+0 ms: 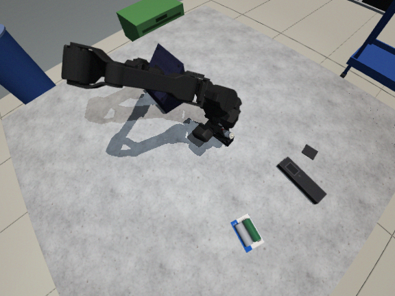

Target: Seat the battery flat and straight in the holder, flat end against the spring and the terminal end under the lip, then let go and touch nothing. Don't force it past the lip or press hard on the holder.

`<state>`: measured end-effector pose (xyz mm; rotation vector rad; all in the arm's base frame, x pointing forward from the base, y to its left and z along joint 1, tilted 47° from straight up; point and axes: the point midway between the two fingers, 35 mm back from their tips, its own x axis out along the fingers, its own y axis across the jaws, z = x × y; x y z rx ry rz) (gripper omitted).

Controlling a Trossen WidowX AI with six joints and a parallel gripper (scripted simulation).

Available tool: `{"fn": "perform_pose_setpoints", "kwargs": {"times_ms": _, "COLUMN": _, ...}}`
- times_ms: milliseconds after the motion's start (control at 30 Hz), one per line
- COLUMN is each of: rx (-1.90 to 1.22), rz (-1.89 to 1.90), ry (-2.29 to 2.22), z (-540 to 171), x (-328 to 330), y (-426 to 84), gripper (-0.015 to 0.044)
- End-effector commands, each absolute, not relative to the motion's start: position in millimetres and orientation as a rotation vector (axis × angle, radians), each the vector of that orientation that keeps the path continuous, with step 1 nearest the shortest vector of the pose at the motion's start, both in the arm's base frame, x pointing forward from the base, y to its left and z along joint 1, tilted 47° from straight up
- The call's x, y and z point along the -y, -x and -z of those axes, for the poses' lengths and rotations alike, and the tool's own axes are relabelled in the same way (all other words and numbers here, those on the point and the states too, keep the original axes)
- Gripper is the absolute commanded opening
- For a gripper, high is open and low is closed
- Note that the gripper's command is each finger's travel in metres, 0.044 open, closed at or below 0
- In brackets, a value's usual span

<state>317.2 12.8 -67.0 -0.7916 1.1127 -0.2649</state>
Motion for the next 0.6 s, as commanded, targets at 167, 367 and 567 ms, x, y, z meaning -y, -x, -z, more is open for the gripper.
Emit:
{"fn": "perform_pose_setpoints", "kwargs": {"times_ms": 167, "rx": -1.074, "rz": 0.242, "ry": 0.797, "z": 67.3, "x": -8.1, "y": -313.5, "gripper": 0.0072}}
{"fn": "perform_pose_setpoints", "kwargs": {"times_ms": 367, "rx": -1.052, "rz": 0.229, "ry": 0.800, "z": 66.1, "x": -6.1, "y": -311.9, "gripper": 0.0072}}
{"fn": "perform_pose_setpoints", "kwargs": {"times_ms": 567, "rx": -1.051, "rz": 0.230, "ry": 0.801, "z": 66.4, "x": -5.0, "y": -309.0, "gripper": 0.0072}}
